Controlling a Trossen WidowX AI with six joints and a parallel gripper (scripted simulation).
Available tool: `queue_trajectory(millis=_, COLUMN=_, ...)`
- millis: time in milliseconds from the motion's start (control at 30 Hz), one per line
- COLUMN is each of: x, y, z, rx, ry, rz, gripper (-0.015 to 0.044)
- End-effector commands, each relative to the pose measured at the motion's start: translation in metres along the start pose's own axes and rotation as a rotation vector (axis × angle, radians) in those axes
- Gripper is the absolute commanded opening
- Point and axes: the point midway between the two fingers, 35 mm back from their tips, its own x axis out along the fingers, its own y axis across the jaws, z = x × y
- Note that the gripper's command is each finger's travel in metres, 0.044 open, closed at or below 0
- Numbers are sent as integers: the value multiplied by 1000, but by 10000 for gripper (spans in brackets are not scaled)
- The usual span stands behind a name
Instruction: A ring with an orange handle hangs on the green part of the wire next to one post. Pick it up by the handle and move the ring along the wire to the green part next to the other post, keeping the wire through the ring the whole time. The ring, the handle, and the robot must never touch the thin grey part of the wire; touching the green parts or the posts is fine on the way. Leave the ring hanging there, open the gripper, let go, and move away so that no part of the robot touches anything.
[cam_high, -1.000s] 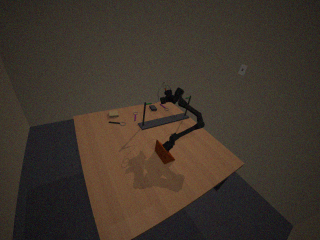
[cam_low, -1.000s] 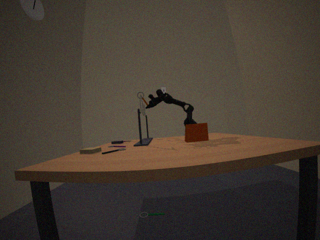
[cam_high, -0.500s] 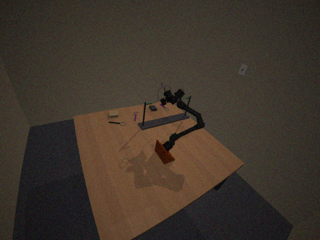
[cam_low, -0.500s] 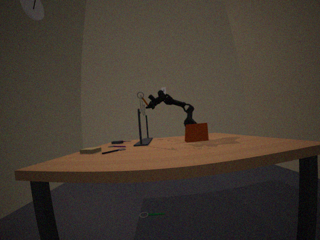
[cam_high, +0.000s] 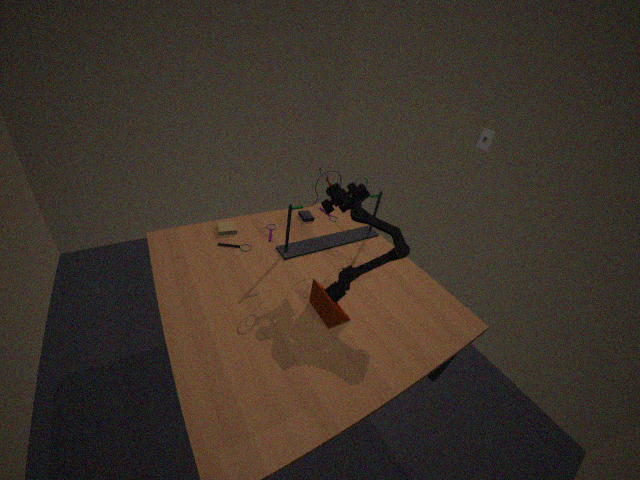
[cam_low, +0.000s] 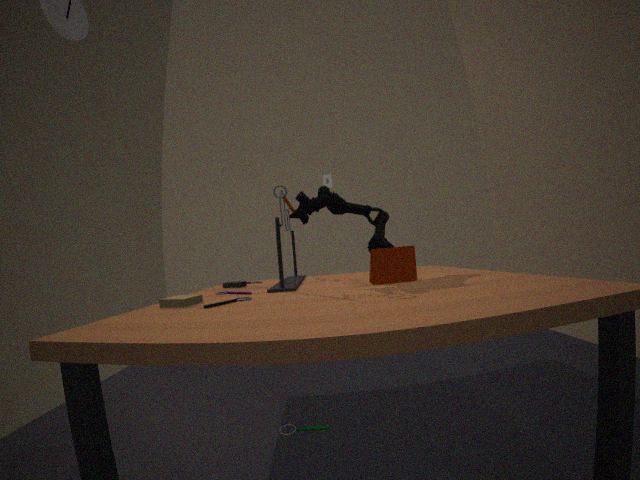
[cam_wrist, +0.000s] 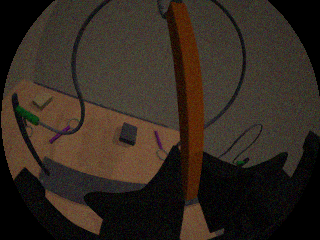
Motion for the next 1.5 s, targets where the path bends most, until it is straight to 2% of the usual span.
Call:
queue_trajectory(millis=0, x=0, y=-3, z=1, rx=-50, ry=-30, rz=-29, gripper=-150)
queue_trajectory(millis=1467, x=0, y=-27, z=8, rx=-580, ry=-97, rz=-264, gripper=-150)
